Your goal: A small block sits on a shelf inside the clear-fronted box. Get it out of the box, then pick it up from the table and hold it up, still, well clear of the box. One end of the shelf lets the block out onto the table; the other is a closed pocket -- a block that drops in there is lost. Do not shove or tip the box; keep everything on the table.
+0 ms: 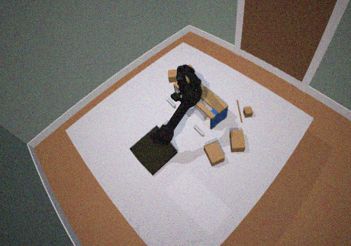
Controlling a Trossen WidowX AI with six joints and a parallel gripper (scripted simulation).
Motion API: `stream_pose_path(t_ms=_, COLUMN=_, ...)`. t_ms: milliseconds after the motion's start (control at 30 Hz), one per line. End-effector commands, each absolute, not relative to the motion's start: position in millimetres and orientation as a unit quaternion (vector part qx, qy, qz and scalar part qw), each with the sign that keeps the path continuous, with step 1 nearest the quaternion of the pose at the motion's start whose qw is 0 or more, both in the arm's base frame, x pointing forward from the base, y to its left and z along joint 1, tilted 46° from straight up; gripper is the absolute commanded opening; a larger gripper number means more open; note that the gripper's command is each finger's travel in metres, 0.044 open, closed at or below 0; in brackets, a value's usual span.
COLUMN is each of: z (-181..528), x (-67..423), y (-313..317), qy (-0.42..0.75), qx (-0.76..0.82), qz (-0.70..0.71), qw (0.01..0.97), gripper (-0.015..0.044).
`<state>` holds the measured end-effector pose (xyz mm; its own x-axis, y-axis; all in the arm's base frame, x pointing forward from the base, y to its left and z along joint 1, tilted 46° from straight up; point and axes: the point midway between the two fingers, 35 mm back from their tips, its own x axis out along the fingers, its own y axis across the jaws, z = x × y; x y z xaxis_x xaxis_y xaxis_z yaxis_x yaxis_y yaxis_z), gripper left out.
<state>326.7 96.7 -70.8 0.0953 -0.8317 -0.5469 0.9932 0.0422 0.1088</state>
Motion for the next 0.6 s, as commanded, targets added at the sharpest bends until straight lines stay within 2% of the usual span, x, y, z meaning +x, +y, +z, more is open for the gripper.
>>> stream_pose_path(t_ms=0, z=-65.3, x=326.1, y=91.1, qy=0.171, qx=0.234, qz=-0.649, qw=0.703, gripper=0.0400)
stream_pose_path(t_ms=567, z=-44.9, x=325.1, y=70.3, qy=0.171, qx=0.234, qz=-0.649, qw=0.703, gripper=0.0400)
